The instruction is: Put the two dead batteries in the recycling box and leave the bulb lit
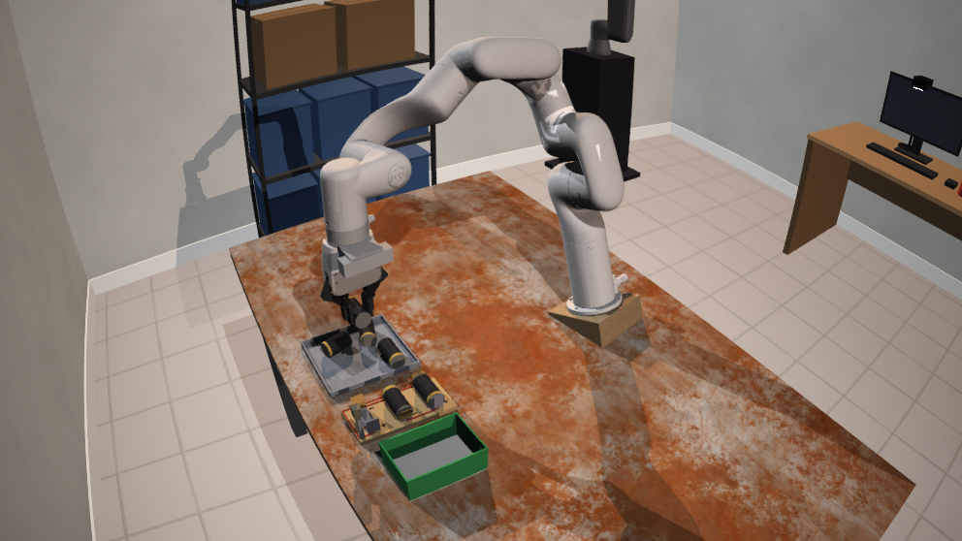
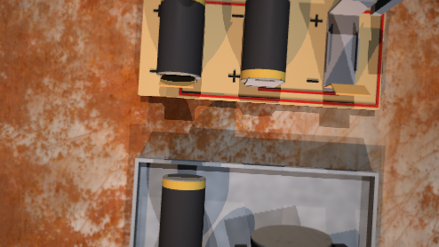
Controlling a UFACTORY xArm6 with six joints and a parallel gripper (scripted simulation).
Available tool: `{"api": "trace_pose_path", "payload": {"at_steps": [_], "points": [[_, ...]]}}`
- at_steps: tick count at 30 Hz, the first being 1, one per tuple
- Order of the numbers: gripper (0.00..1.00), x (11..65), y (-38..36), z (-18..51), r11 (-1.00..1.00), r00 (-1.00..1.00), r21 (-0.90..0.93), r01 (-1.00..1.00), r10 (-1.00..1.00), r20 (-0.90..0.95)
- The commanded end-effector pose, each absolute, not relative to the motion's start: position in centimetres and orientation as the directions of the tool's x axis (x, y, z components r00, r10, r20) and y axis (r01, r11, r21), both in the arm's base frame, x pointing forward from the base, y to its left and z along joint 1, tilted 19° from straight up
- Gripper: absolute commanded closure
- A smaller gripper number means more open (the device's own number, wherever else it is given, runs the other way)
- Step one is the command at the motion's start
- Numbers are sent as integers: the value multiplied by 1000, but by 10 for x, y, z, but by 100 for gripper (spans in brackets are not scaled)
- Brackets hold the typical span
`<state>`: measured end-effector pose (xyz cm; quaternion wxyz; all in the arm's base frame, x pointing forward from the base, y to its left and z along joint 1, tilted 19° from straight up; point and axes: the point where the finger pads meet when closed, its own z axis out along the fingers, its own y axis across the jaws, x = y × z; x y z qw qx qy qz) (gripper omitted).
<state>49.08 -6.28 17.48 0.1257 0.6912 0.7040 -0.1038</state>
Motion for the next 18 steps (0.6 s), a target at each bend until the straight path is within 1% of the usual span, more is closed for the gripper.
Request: {"api": "trace_pose_path", "payload": {"at_steps": [1,3,7,18], "points": [[72,492,-62,177,77,-69,14,997,945,-321],[72,492,-62,177,77,-69,14,997,945,-321],[72,492,-62,177,136,-131,-6,991,938,-322],[72,492,-62,177,363,-371,-85,928,875,-310]]}}
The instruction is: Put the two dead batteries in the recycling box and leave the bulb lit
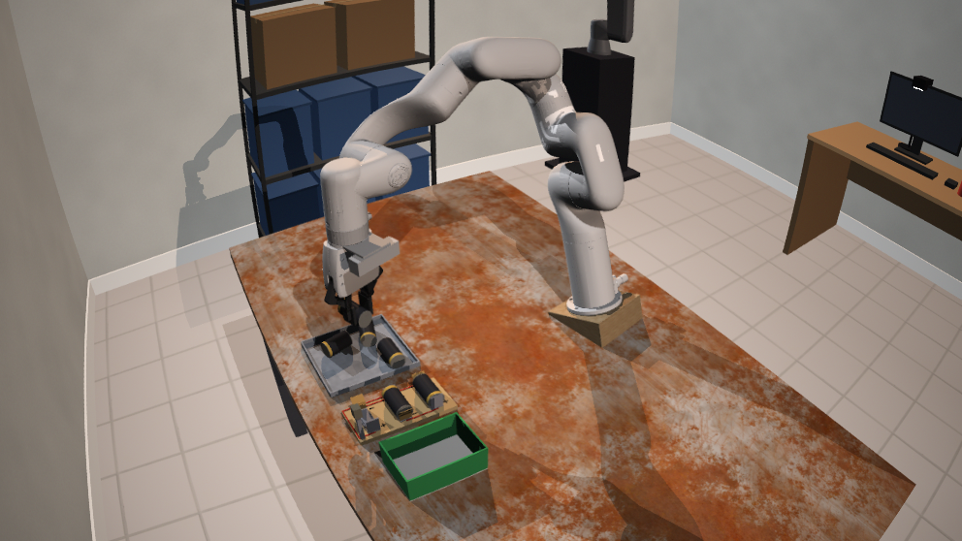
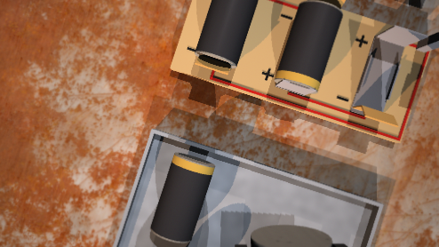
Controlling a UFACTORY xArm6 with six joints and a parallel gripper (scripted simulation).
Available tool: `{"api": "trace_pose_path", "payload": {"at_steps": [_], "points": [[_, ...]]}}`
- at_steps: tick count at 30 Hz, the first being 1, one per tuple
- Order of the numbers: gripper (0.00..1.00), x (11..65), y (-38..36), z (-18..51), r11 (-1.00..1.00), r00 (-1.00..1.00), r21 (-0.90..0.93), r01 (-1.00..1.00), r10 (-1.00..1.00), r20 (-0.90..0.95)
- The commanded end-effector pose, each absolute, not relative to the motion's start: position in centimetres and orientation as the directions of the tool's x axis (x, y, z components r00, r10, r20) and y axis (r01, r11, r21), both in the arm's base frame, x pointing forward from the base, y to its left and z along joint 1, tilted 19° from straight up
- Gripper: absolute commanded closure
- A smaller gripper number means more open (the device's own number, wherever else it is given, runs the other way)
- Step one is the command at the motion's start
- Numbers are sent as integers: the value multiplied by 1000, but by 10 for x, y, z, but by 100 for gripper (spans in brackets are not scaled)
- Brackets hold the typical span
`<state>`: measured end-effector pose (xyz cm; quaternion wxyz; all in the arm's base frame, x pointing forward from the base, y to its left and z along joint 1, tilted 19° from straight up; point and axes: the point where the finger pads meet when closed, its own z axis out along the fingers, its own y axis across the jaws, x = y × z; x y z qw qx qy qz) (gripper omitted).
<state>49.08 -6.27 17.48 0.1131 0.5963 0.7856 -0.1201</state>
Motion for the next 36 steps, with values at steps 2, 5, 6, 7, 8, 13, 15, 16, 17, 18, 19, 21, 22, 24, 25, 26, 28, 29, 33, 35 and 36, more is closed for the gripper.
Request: {"api": "trace_pose_path", "payload": {"at_steps": [2,5,6,7,8,13,15,16,17,18,19,21,22,24,25,26,28,29,33,35,36], "points": [[72,492,-62,177,363,-371,-85,928,875,-310],[72,492,-62,177,437,-450,-112,892,841,-302],[72,492,-62,177,463,-477,-121,878,827,-298],[72,492,-62,177,489,-504,-130,863,812,-294],[72,492,-62,177,514,-532,-139,846,796,-290],[72,492,-62,177,641,-667,-186,744,698,-262],[72,492,-62,177,683,-711,-202,702,657,-250],[72,492,-62,177,703,-733,-210,679,635,-244],[72,492,-62,177,723,-754,-217,656,613,-237],[72,492,-62,177,723,-754,-217,656,613,-237],[72,492,-62,177,723,-754,-217,656,613,-237],[72,492,-62,177,768,-802,-235,596,555,-220],[72,492,-62,177,789,-825,-243,564,525,-210],[72,492,-62,177,825,-864,-258,503,466,-192],[72,492,-62,177,838,-878,-263,478,442,-185],[72,492,-62,177,851,-892,-269,451,417,-176],[72,492,-62,177,876,-919,-279,393,362,-159],[72,492,-62,177,887,-931,-284,364,334,-150],[72,492,-62,177,922,-969,-301,245,220,-113],[72,492,-62,177,928,-976,-304,214,191,-104],[72,492,-62,177,928,-976,-304,214,191,-104]]}}
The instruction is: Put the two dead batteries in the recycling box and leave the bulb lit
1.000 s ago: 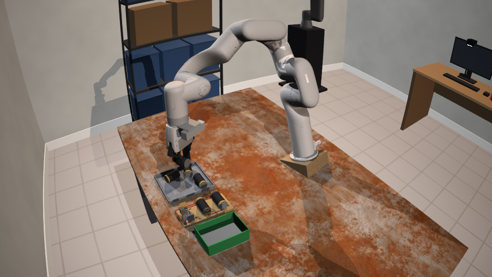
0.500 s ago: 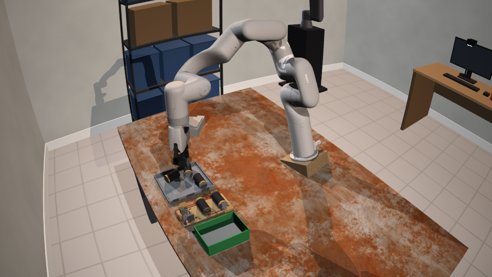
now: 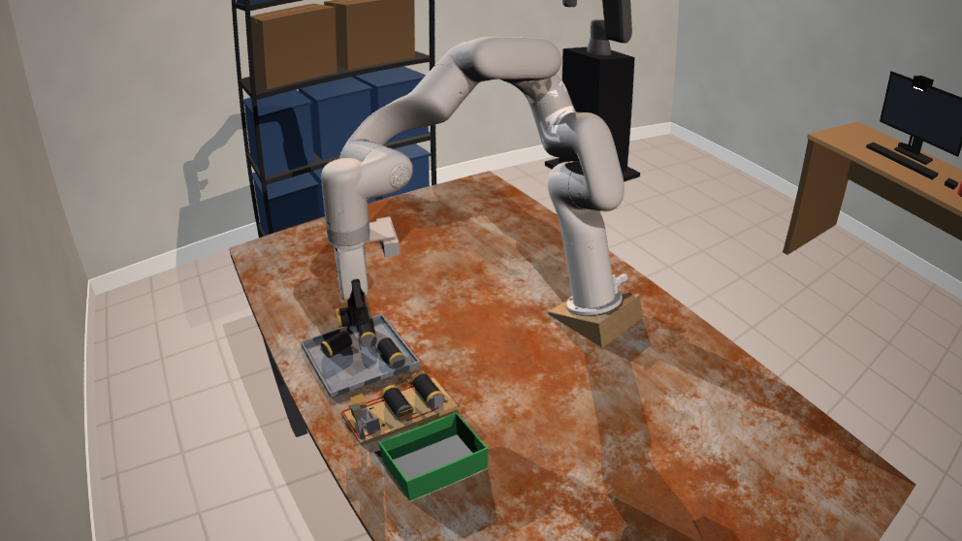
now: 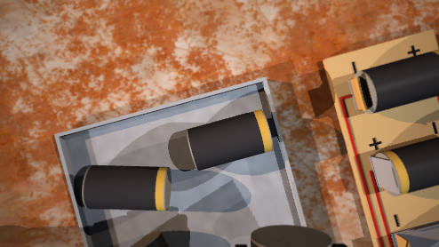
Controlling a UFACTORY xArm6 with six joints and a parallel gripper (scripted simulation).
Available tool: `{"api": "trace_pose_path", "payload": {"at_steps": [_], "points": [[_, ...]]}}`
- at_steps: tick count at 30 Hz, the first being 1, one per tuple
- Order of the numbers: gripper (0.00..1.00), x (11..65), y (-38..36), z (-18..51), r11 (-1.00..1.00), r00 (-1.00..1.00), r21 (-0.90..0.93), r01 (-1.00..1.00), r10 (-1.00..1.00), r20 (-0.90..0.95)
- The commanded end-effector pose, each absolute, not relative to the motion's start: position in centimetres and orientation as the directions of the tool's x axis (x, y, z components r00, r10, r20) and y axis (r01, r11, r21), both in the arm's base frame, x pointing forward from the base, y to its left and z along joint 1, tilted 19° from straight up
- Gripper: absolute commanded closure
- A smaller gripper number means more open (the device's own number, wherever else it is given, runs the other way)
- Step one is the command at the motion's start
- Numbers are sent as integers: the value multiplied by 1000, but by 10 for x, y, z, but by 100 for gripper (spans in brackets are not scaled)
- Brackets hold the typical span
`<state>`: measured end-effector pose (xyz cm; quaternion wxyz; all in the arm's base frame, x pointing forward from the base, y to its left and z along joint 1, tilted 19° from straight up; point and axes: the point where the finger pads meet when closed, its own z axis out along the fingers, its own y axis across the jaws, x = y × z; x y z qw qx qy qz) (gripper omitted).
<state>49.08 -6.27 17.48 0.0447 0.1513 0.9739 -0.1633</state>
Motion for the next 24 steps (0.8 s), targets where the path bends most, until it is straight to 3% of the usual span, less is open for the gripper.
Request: {"api": "trace_pose_path", "payload": {"at_steps": [1,17,24], "points": [[72,492,-62,177,935,-984,-308,173,152,-91],[72,492,-62,177,905,-958,-317,-284,-281,56],[72,492,-62,177,807,-858,-293,-512,-496,133]]}}
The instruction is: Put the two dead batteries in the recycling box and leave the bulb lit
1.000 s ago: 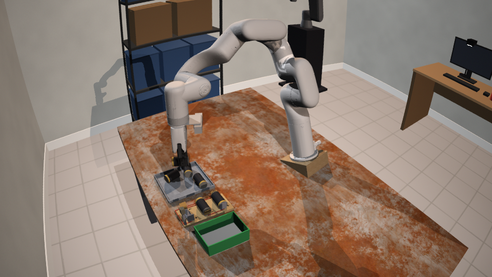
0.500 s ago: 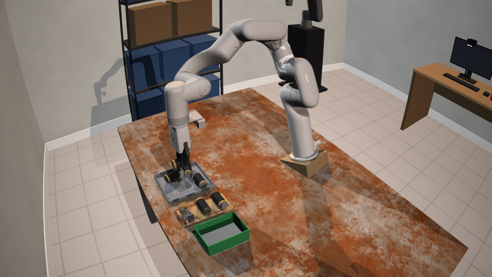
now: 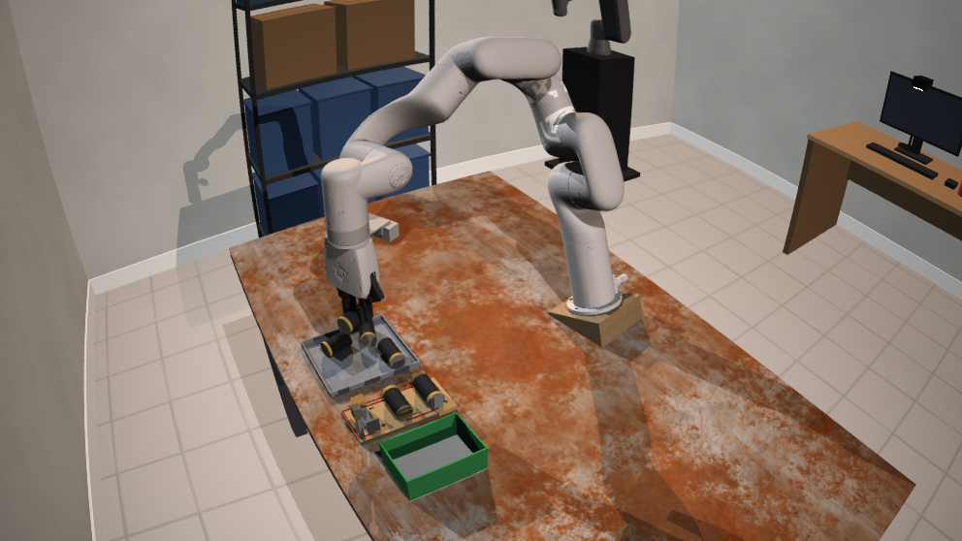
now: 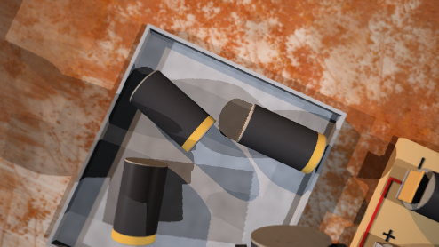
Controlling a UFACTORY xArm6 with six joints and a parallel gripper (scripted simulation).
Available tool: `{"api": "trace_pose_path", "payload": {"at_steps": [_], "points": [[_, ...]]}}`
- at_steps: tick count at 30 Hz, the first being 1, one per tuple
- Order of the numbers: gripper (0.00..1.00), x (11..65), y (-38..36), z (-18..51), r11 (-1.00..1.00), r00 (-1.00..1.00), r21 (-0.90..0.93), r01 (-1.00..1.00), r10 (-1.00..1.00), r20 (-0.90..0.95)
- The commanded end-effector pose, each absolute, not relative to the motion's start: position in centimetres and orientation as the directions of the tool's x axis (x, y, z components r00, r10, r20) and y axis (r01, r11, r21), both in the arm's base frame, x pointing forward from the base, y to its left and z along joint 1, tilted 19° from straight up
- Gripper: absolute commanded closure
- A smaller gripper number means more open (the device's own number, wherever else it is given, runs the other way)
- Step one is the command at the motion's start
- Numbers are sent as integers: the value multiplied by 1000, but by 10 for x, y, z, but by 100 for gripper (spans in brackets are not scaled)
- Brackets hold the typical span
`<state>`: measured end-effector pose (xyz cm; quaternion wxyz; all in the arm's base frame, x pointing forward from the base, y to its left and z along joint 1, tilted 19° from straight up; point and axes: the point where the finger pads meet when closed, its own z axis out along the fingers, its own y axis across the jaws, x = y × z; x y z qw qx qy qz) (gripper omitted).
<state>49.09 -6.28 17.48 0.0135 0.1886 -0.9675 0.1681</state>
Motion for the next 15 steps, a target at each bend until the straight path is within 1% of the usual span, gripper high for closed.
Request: {"api": "trace_pose_path", "payload": {"at_steps": [1,8,10,15], "points": [[72,492,-62,177,791,-841,-289,-539,-522,142],[72,492,-62,177,658,-703,-250,-710,-682,202],[72,492,-62,177,658,-703,-250,-710,-682,202],[72,492,-62,177,537,-577,-214,-816,-781,240]]}}
